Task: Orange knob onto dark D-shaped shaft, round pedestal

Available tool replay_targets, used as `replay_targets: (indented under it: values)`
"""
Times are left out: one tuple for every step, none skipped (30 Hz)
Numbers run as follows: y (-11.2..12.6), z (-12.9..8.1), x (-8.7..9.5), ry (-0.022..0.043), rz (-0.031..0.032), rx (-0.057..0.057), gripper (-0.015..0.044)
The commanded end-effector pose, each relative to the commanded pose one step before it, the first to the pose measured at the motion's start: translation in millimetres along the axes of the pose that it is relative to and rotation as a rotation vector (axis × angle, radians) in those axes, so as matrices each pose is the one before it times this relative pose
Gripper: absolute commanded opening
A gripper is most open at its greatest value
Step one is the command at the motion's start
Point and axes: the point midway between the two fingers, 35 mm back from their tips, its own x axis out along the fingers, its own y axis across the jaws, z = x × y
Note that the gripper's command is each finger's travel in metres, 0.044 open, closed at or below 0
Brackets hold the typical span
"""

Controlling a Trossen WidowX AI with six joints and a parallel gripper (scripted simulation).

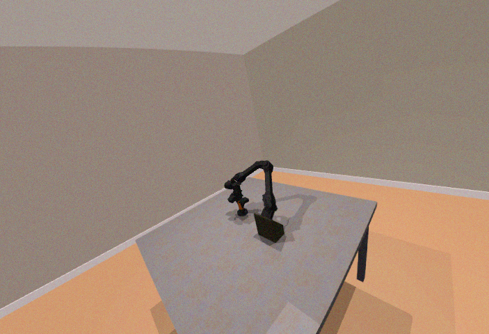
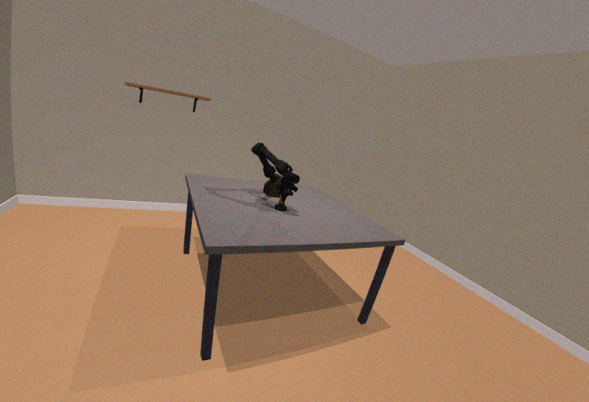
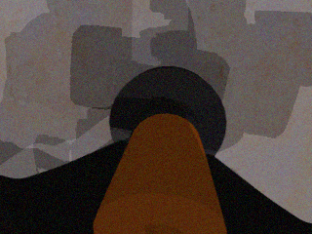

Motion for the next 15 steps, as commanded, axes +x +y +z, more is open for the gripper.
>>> replay_targets:
  values:
    - [-0.04, -0.21, 3.5, 0.00367, -0.00132, -0.004, 0.0]
    - [-0.04, -0.02, 0.91, 0.00005, -0.00001, 0.0, 0.0]
    - [-0.02, 0.01, 0.85, 0.00004, -0.00001, 0.0, 0.0]
    - [0.0, 0.0, 0.0, 0.0, 0.0, 0.0, 0.0]
    - [-0.1, -0.03, -1.7, -0.00345, 0.00143, 0.0046, 0.0]
    - [0.0, 0.0, 0.0, 0.0, 0.0, 0.0, 0.0]
    - [0.0, 0.0, 0.0, 0.0, 0.0, 0.0, 0.0]
    - [0.0, 0.0, 0.0, 0.0, 0.0, 0.0, 0.0]
    - [0.0, 0.0, 0.0, 0.0, 0.0, 0.0, 0.0]
    - [0.0, 0.0, 0.0, 0.0, 0.0, 0.0, 0.0]
    - [0.0, 0.0, 0.0, 0.0, 0.0, 0.0, 0.0]
    - [0.0, 0.0, 0.0, 0.0, 0.0, 0.0, 0.0026]
    - [0.0, 0.0, 0.0, 0.0, 0.0, 0.0, 0.0053]
    - [0.0, 0.0, 0.0, 0.0, 0.0, 0.0, 0.0079]
    - [0.0, 0.0, 0.0, 0.0, 0.0, 0.0, 0.0105]
